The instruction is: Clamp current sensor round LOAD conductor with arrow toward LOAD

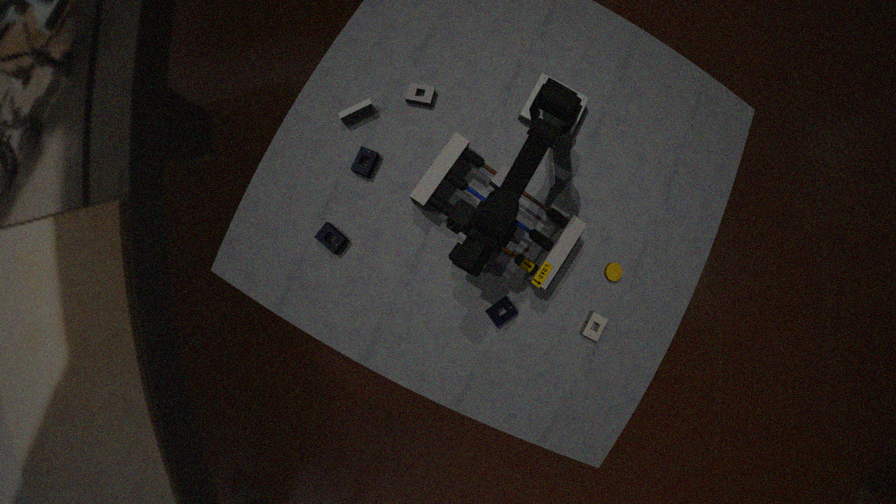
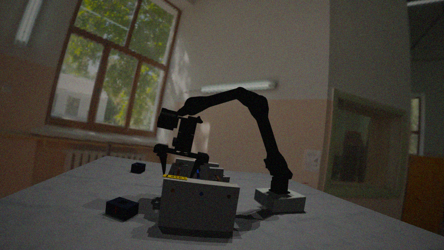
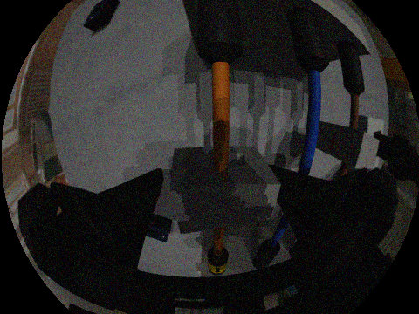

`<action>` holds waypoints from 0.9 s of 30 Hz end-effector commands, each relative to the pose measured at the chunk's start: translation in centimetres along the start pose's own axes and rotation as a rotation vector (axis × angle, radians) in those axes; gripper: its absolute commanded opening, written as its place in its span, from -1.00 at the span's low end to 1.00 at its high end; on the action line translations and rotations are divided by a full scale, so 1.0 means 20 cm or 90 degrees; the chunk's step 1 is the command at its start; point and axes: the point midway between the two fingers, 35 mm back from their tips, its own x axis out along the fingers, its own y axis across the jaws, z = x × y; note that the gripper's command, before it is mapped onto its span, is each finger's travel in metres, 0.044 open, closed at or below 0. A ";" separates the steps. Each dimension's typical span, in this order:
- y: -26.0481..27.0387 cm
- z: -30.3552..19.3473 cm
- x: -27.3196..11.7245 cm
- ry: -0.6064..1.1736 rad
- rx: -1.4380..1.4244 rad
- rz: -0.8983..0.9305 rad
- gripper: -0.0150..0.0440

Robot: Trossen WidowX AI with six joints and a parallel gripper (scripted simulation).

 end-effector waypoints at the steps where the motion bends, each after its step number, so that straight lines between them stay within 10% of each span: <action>1: -0.01 0.00 0.06 0.001 -0.004 -0.008 1.00; 27: -0.01 0.00 0.08 0.000 0.000 -0.002 0.66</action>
